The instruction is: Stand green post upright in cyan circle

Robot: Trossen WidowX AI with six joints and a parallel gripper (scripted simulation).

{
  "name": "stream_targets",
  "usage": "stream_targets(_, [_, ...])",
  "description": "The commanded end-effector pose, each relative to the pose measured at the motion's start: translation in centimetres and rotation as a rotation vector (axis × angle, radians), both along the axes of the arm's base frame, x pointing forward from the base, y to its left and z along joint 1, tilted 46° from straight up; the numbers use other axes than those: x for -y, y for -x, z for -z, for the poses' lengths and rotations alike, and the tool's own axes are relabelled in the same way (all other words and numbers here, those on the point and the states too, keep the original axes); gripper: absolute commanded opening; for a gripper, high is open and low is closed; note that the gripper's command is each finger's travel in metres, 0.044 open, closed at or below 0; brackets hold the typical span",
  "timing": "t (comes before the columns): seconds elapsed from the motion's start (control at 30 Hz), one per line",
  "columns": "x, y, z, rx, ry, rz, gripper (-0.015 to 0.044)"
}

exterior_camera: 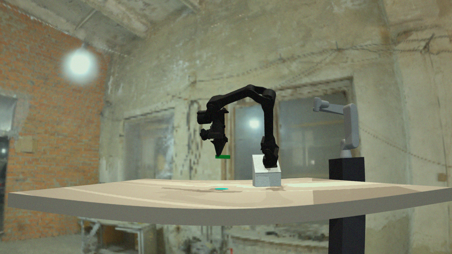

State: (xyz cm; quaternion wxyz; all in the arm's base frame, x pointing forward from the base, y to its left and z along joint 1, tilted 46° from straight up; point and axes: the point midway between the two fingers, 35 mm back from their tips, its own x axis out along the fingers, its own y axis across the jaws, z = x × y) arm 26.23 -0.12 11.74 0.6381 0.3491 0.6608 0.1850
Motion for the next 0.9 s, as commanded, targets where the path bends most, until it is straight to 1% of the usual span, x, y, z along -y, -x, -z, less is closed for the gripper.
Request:
stream_targets(0.0, [-0.8, 0.5, -0.5, -0.055, -0.018, 0.051, 0.0023])
stream_targets(0.27, [-2.1, 1.2, -1.8, -0.15, -0.038, 0.149, 0.0023])
stream_targets(0.47, [-2.1, 1.3, -1.8, -0.153, -0.034, 0.15, 0.0023])
stream_targets(0.87, [-2.6, 1.9, -1.1, -0.16, 0.046, 0.133, 0.0023])
